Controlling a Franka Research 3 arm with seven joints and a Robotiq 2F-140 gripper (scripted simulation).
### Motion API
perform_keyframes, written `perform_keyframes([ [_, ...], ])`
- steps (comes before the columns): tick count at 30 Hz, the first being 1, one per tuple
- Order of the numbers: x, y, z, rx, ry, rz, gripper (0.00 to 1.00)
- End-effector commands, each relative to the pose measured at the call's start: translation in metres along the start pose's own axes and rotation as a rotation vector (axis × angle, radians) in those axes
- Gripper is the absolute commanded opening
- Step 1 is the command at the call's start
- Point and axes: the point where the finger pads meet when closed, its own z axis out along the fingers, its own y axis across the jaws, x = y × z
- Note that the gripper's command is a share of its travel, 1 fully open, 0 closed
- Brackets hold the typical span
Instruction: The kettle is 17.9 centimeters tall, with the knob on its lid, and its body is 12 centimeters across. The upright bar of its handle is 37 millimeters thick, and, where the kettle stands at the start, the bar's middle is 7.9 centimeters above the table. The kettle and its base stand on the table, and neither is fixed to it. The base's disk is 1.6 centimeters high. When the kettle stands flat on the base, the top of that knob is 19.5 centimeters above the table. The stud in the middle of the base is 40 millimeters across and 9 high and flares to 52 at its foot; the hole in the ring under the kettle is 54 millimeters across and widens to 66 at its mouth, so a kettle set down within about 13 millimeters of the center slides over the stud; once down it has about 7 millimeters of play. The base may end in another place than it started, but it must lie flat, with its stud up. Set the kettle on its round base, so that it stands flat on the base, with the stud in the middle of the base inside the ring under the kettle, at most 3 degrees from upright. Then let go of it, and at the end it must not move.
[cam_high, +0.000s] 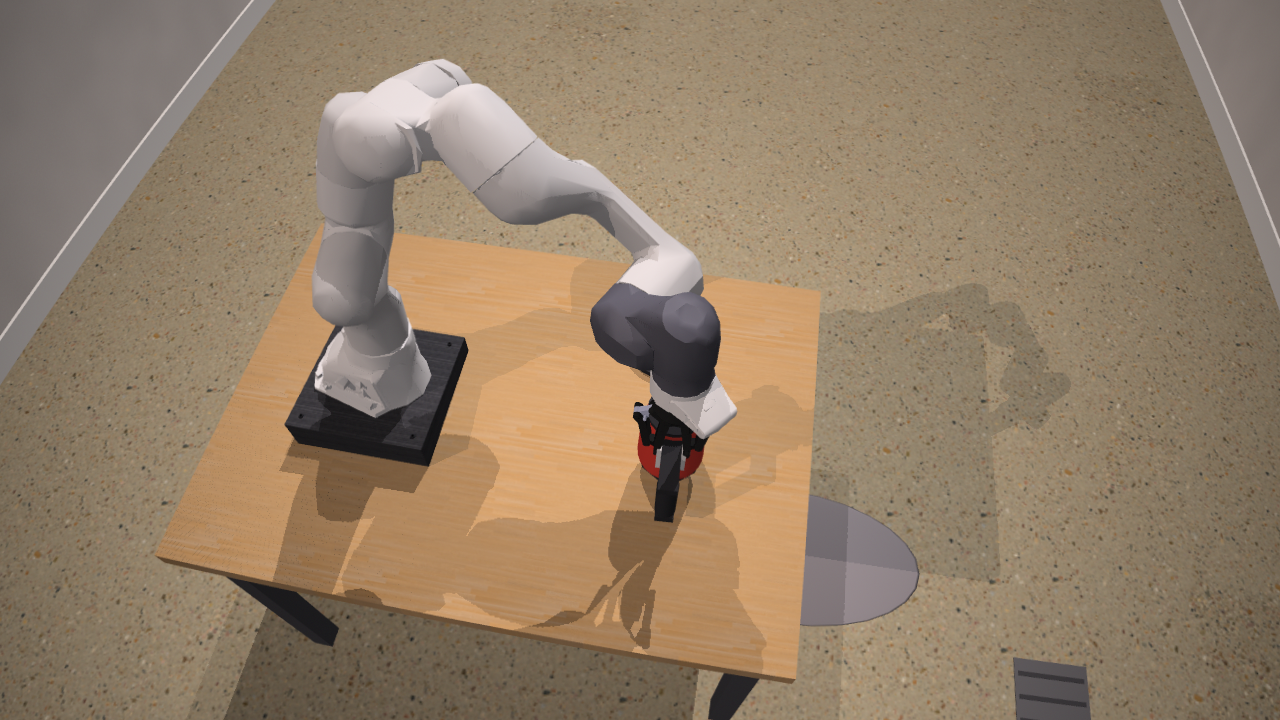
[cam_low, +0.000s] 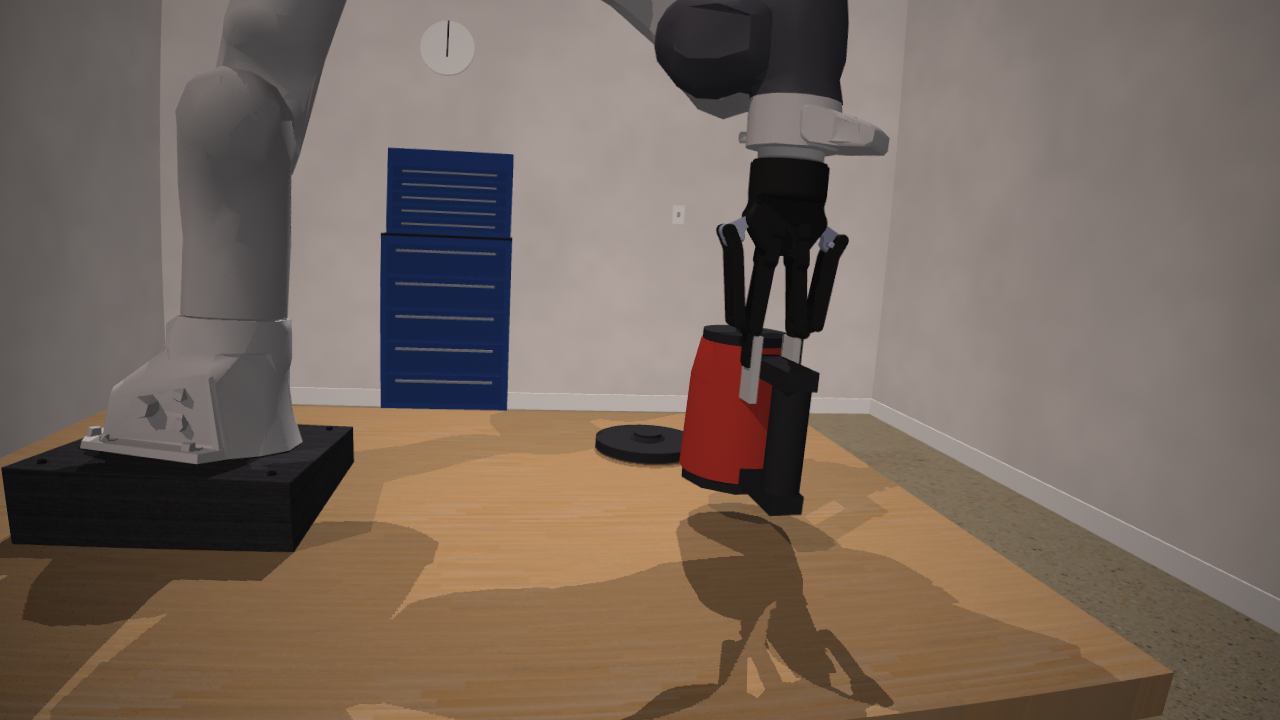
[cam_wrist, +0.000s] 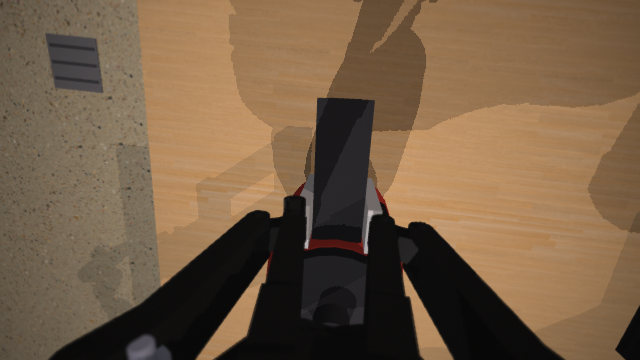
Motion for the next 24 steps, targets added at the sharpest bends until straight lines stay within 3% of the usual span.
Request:
perform_keyframes([
  [1,-0.006,-0.003,-0.005,0.014,0.008,0.021,0.0],
  [11,-0.027,0.0,-0.005,0.014,0.008,0.021,0.0],
  [24,-0.071,0.006,-0.004,0.014,0.008,0.021,0.0],
])
